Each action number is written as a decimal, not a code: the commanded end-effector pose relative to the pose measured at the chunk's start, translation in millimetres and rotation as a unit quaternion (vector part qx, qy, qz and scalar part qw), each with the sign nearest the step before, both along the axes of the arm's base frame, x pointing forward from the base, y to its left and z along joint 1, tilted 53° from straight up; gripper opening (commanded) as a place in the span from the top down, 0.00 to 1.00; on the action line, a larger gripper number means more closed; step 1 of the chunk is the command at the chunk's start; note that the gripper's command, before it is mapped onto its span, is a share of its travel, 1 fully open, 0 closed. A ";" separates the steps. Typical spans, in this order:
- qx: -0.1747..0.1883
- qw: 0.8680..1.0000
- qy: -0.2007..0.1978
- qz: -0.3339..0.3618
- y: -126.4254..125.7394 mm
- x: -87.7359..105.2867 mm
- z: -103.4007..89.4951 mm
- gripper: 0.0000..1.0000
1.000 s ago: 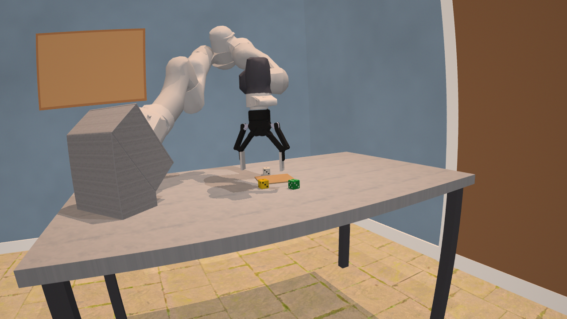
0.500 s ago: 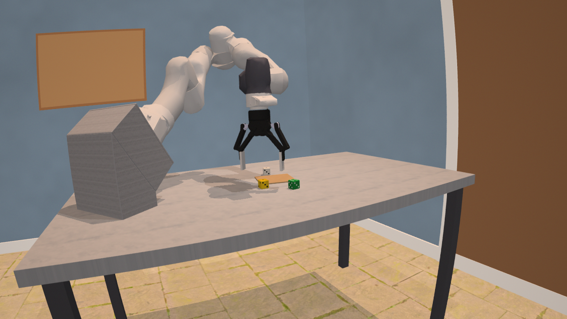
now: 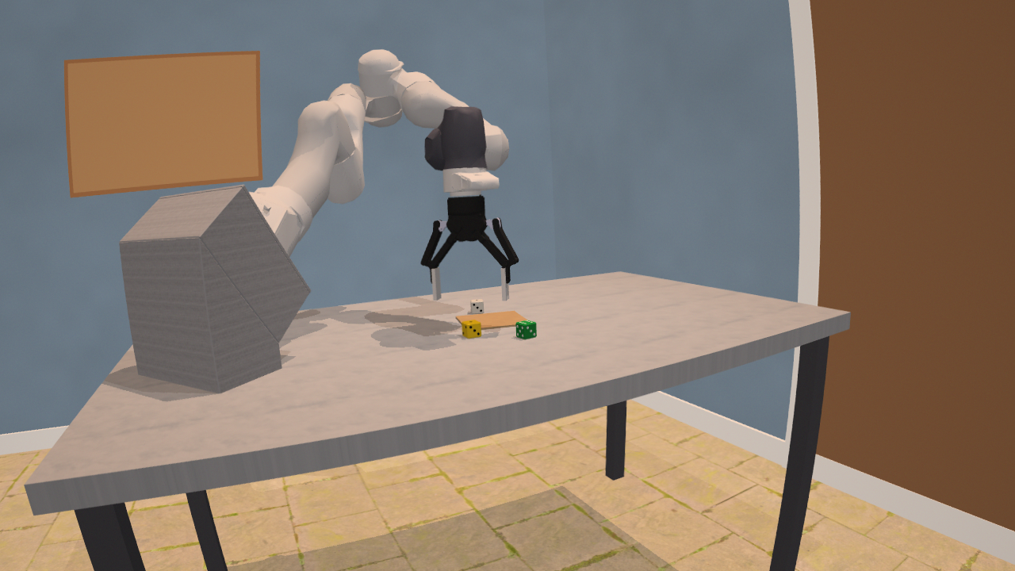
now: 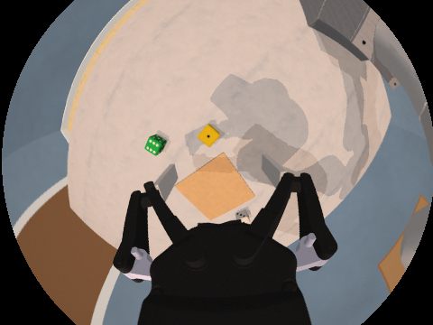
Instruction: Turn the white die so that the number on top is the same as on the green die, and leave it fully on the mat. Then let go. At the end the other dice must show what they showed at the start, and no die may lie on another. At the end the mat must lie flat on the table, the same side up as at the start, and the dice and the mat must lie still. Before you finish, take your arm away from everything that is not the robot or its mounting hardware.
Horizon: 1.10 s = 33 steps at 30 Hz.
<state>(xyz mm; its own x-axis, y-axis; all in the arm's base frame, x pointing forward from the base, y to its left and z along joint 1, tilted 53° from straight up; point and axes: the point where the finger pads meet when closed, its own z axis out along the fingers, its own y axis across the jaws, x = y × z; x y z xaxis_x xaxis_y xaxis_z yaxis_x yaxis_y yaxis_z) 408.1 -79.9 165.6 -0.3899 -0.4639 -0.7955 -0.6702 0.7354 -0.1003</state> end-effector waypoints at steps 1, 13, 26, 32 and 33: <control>0.021 0.999 0.017 -0.021 15.4 4.8 16.2 0.00; 0.021 0.999 0.017 -0.021 68.4 22.5 78.6 0.00; 0.021 0.999 0.017 -0.021 110.9 36.7 128.6 0.00; 0.021 0.999 0.017 -0.021 113.6 37.6 131.8 0.00; 0.021 0.999 0.017 -0.021 113.6 37.6 131.8 0.00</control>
